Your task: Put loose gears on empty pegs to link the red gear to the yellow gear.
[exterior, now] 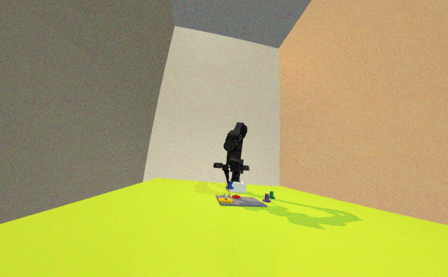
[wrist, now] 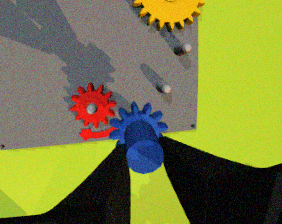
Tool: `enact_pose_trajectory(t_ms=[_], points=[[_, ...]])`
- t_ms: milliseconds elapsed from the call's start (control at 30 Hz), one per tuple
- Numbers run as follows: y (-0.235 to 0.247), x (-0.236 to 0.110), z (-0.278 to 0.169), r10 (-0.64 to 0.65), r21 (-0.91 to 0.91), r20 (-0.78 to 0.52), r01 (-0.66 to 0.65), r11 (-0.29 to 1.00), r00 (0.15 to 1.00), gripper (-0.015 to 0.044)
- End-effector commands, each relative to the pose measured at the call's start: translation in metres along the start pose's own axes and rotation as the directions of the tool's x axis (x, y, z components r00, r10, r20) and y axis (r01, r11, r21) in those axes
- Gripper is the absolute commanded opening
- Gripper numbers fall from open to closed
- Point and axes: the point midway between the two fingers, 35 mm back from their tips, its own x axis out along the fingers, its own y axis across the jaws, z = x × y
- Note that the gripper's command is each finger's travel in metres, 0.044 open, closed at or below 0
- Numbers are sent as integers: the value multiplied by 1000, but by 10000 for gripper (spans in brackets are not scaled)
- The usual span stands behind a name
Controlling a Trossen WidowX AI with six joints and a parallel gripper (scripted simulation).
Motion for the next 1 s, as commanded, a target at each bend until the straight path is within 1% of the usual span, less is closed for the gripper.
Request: enact_pose_trajectory(t_ms=[0,133,300,667,833,967], points=[[1,7,-1,4,-64,0,-4,998,1000,0],[0,13,0,4,-70,0,-4,998,1000,0],[0,19,0,4,-16,0,-4,1000,1000,0],[1,35,0,4,253,0,-4,967,1000,0],[0,33,-1,4,379,0,-4,925,1000,0],[0,34,0,4,369,0,-4,929,1000,0]])
